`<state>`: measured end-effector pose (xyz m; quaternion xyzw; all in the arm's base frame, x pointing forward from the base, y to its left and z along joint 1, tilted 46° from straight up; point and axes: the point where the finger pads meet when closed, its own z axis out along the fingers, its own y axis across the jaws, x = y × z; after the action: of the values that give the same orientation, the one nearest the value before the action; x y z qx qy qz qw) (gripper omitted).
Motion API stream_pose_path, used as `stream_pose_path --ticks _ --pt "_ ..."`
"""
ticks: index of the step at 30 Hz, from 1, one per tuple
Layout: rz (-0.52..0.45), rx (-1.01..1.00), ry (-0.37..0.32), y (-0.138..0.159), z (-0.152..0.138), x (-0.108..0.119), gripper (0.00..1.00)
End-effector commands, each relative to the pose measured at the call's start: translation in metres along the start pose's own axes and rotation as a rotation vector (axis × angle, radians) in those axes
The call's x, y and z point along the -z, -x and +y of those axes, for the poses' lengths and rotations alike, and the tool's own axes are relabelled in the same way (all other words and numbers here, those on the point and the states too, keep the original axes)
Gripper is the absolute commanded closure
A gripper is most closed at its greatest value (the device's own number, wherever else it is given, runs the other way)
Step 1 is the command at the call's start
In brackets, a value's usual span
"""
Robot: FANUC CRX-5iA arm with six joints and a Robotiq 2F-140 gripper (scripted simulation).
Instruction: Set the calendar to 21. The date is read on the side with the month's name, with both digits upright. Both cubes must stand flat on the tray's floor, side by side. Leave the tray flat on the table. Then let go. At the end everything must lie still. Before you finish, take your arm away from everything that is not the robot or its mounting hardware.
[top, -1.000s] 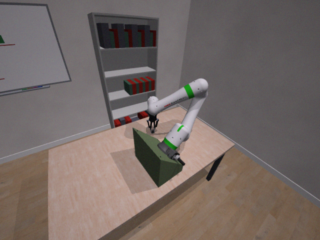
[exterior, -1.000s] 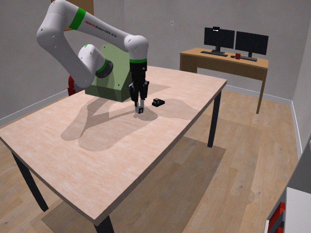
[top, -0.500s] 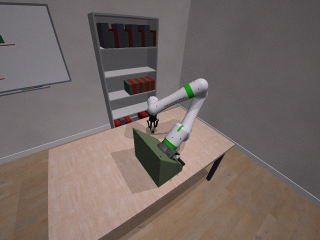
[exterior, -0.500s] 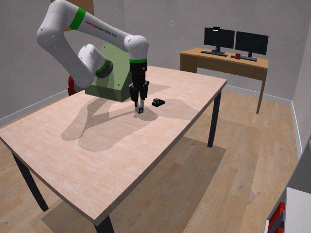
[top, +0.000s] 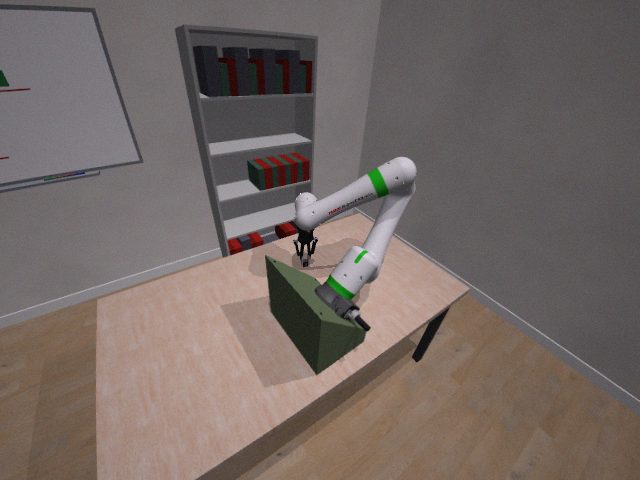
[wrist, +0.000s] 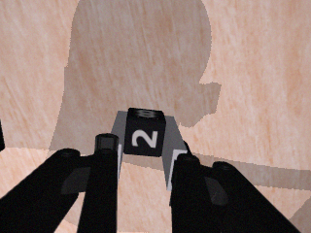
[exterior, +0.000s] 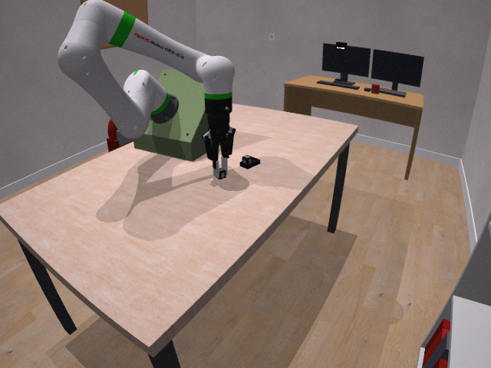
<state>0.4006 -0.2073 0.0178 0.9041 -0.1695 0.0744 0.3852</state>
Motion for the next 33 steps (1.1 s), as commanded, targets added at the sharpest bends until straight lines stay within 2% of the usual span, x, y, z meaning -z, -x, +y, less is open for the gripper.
stream_pose_path --ticks 1,12,25,33 --pt "0.0 0.0 0.0 -0.0001 -0.0002 0.0002 0.84" --pt "0.0 0.0 0.0 -0.0001 -0.0002 0.0002 0.84" --pt "0.0 0.0 0.0 -0.0001 -0.0002 0.0002 0.72" --pt "0.0 0.0 0.0 -0.0001 -0.0002 0.0002 0.72"
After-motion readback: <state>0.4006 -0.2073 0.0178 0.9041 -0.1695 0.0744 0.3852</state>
